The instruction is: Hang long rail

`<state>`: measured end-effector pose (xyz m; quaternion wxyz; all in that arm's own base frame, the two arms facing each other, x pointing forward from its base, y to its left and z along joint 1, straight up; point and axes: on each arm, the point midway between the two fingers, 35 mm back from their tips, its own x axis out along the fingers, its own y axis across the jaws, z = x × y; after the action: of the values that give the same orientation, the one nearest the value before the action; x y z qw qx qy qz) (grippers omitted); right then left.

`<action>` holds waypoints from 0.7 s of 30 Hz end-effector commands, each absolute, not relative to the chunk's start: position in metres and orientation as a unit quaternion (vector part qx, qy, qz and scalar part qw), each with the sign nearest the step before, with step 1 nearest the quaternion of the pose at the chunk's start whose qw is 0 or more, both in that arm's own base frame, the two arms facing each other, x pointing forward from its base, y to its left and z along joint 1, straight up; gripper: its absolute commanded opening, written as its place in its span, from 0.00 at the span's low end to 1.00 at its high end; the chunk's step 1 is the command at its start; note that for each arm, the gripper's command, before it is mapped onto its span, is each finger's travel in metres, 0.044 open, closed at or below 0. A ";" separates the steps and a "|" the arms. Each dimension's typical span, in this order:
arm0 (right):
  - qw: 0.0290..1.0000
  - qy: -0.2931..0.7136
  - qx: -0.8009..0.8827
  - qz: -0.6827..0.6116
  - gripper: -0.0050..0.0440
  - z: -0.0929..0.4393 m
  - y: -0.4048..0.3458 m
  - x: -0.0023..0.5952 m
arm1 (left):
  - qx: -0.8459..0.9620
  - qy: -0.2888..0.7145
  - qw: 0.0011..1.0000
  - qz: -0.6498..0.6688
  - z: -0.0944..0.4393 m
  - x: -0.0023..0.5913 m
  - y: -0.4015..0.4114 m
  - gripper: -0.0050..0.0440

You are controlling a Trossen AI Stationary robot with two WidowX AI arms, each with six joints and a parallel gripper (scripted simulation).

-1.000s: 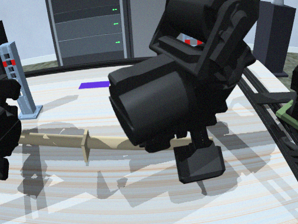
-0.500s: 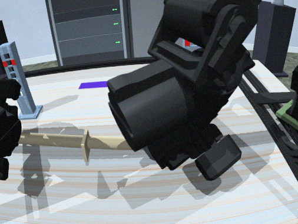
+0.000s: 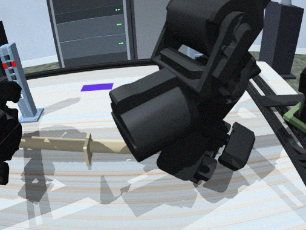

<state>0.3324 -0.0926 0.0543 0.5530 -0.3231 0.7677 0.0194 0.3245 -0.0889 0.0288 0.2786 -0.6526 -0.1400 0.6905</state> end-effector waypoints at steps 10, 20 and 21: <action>0.470 0.752 -0.430 0.169 0.43 0.050 -0.094 0.333 | -0.654 -0.144 0.279 0.688 0.030 0.326 -0.088 0.10; 0.403 0.725 -0.490 0.267 0.43 0.048 -0.094 0.334 | -0.654 -0.144 0.279 0.688 0.030 0.326 -0.088 0.10; 0.394 0.721 -0.497 0.279 0.43 0.048 -0.094 0.334 | -0.654 -0.144 0.279 0.688 0.030 0.326 -0.088 0.10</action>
<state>0.3327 -0.0939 0.0493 0.4202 -0.4763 0.7327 0.2444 0.3246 -0.0889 0.0288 0.2786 -0.6526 -0.1399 0.6905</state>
